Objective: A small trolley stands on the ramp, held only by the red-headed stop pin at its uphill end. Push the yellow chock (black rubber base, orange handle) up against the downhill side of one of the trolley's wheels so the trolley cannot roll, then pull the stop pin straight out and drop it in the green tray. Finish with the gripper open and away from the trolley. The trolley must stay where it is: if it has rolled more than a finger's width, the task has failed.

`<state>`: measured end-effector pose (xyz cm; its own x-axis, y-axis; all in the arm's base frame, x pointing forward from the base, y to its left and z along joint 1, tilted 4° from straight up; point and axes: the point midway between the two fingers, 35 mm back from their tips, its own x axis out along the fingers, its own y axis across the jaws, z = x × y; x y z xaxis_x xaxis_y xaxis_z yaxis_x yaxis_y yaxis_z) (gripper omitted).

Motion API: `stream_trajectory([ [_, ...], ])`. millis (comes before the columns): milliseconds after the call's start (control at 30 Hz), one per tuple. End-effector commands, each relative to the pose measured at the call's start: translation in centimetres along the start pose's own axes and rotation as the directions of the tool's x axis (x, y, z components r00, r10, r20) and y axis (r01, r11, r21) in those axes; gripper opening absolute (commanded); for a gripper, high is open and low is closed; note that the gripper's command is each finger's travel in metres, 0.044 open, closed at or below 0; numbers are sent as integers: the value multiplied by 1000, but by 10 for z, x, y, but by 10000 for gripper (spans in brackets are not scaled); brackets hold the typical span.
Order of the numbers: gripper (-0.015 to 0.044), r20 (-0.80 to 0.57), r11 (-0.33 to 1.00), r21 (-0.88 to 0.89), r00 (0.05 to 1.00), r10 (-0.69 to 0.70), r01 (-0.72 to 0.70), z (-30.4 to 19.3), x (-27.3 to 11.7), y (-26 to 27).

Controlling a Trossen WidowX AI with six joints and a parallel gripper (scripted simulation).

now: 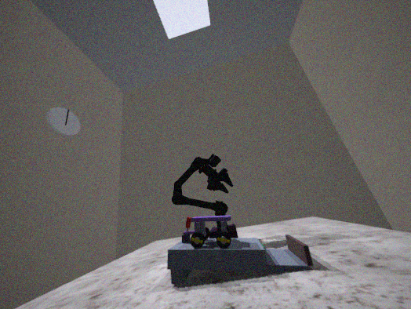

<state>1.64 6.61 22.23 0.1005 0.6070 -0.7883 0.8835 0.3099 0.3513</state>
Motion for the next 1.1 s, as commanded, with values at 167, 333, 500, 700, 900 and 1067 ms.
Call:
stream_trajectory([
  [167, 242, 56, 989, -144, 998, 33, -24, -1, 5, 7],
  [333, 190, 123, 956, -293, 991, 61, -22, -1, 11, 16],
  [500, 190, 208, 915, -404, 975, 76, 15, 4, 18, 26],
  [700, 190, 279, 842, -533, 957, 85, 81, 10, 24, 37],
  [900, 190, 344, 736, -654, 935, 87, 172, 18, 29, 49],
  [1067, 190, 395, 633, -730, 915, 82, 258, 26, 32, 59],
])
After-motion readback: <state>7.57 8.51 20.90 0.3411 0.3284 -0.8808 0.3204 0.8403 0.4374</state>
